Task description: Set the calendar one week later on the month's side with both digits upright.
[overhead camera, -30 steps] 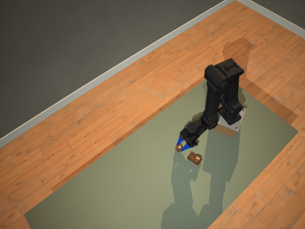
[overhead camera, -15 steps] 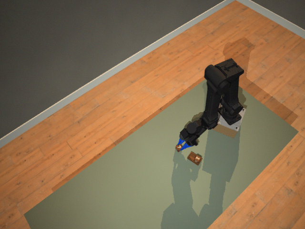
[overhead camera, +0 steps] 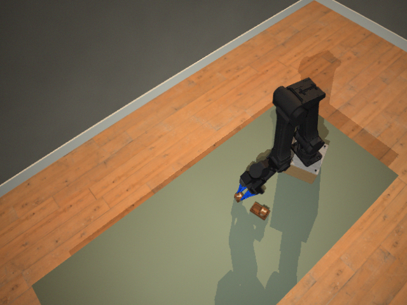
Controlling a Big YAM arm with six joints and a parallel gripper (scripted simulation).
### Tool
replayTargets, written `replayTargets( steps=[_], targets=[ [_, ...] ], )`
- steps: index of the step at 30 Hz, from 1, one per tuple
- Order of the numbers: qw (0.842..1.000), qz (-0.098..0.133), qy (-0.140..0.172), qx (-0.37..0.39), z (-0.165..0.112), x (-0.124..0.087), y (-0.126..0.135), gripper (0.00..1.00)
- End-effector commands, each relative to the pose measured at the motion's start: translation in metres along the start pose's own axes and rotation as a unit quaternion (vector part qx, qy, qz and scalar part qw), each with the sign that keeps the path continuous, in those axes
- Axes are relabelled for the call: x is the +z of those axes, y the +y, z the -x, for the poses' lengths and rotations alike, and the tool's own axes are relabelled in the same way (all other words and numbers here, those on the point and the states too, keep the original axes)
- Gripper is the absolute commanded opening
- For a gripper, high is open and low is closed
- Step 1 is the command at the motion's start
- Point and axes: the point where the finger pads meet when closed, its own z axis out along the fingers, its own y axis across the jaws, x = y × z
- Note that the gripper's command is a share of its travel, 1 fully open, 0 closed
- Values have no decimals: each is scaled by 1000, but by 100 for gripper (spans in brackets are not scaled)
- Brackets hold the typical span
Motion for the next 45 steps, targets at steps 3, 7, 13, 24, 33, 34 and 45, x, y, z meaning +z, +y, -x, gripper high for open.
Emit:
replayTargets(
  steps=[3,7,13,24,33,34,45],
  targets=[
    [1000,3,-13,-1,8,2,4,27],
    [1000,3,-13,-1,8,2,4,27],
    [1000,3,-13,-1,8,2,4,27],
    [1000,2,-6,-1,10,-7,3,27],
    [1000,0,-13,-1,31,-20,0,27],
    [1000,-1,-11,-1,32,-23,0,27],
    [1000,-2,-26,0,75,-44,-2,27]
  ],
)
